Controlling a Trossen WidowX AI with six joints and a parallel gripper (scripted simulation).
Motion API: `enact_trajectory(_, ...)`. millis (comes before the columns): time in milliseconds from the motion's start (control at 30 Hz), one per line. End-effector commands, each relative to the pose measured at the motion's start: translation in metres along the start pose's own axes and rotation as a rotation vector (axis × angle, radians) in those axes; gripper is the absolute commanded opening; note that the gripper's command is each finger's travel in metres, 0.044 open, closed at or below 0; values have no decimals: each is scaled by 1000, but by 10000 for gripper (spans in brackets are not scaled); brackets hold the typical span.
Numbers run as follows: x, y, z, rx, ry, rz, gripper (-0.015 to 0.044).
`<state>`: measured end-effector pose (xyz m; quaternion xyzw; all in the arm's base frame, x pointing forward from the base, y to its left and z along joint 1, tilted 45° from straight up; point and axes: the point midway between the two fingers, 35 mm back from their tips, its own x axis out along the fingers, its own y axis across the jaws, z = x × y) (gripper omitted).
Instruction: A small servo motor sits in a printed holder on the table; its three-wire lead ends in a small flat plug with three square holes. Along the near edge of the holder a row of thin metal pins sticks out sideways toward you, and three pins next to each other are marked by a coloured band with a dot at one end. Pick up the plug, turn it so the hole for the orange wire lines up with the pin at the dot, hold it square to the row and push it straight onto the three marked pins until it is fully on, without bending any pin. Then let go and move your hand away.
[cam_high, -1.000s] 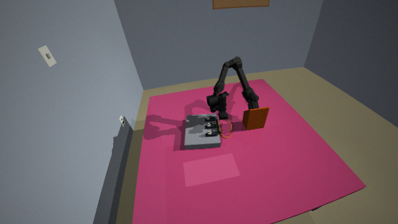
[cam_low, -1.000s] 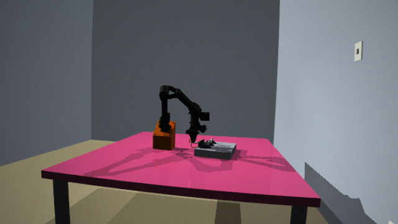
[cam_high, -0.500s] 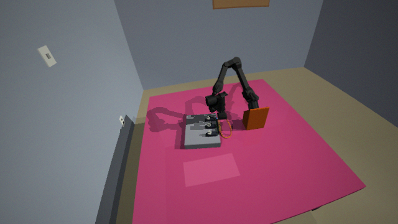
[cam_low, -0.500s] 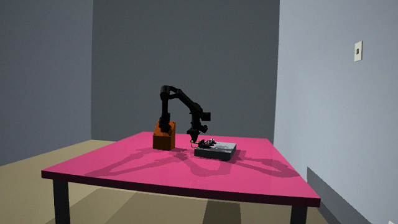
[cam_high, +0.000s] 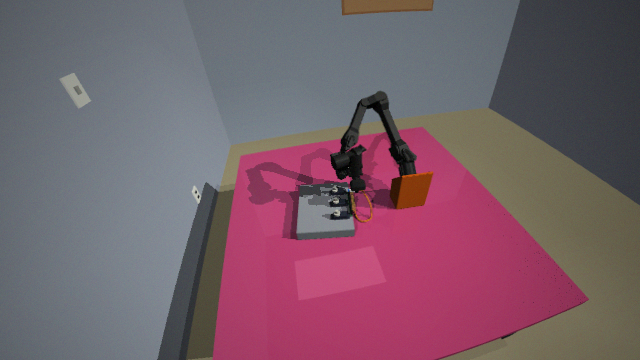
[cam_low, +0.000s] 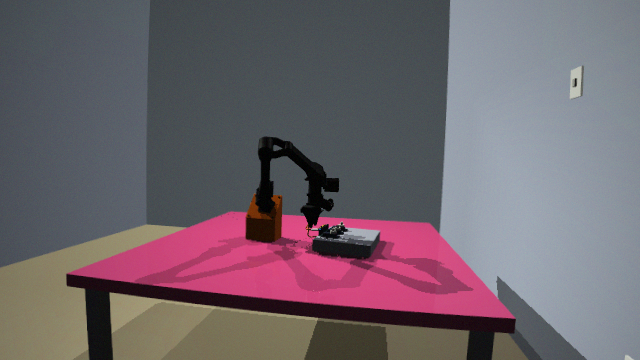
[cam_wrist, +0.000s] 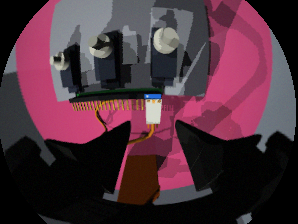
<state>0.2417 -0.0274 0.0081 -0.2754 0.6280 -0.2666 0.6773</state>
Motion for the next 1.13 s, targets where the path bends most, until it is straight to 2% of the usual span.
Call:
enact_trajectory(0,-32,1,4,10,-15,12,368)
enact_trajectory(100,-47,0,2,10,-14,10,440)
enact_trajectory(1100,-47,0,2,10,-14,10,440)
